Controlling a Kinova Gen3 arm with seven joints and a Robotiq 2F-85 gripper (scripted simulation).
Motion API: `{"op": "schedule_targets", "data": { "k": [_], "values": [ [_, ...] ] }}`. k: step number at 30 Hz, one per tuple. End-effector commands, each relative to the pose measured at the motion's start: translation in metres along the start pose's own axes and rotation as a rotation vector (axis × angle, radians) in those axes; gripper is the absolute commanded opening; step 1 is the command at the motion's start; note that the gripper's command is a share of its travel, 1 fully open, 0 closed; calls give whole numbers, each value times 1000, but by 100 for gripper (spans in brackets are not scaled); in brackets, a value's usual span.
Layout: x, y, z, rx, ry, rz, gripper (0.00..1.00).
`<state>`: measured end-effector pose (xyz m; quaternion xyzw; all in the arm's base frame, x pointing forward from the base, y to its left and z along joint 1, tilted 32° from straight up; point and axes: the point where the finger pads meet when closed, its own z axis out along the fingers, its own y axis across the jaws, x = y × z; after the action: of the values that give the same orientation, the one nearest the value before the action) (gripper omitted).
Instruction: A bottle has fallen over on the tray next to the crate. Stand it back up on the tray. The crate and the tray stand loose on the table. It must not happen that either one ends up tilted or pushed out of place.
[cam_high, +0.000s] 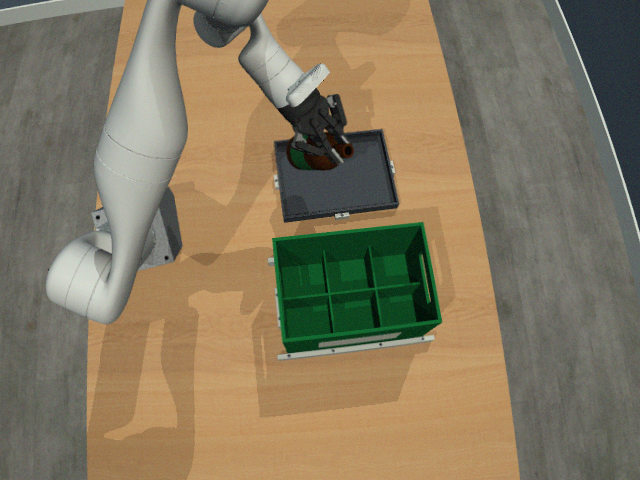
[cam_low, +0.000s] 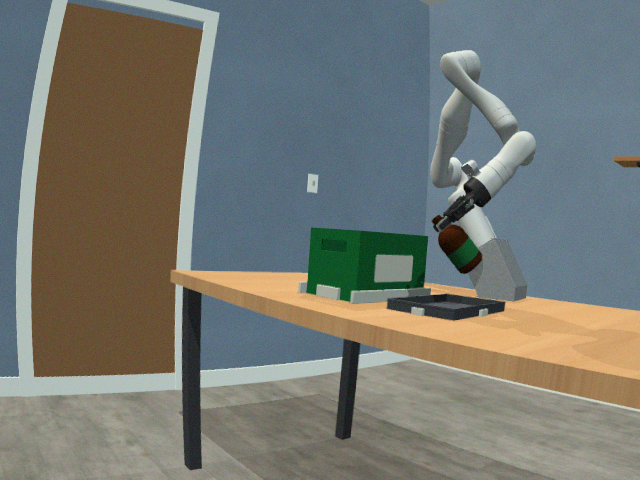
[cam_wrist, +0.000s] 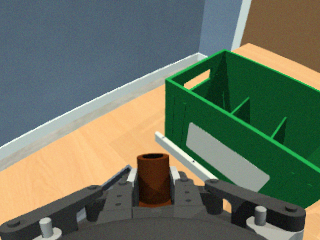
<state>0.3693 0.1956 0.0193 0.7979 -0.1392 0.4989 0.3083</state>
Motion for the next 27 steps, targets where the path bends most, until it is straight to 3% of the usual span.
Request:
{"op": "schedule_targets", "data": {
  "k": [1, 12, 27],
  "values": [
    [-2, 0, -1, 3, 16, -6, 0],
    [-2, -1, -2, 6, 72, -5, 0],
    [-2, -1, -2, 6, 80, -5, 0]
  ]
}}
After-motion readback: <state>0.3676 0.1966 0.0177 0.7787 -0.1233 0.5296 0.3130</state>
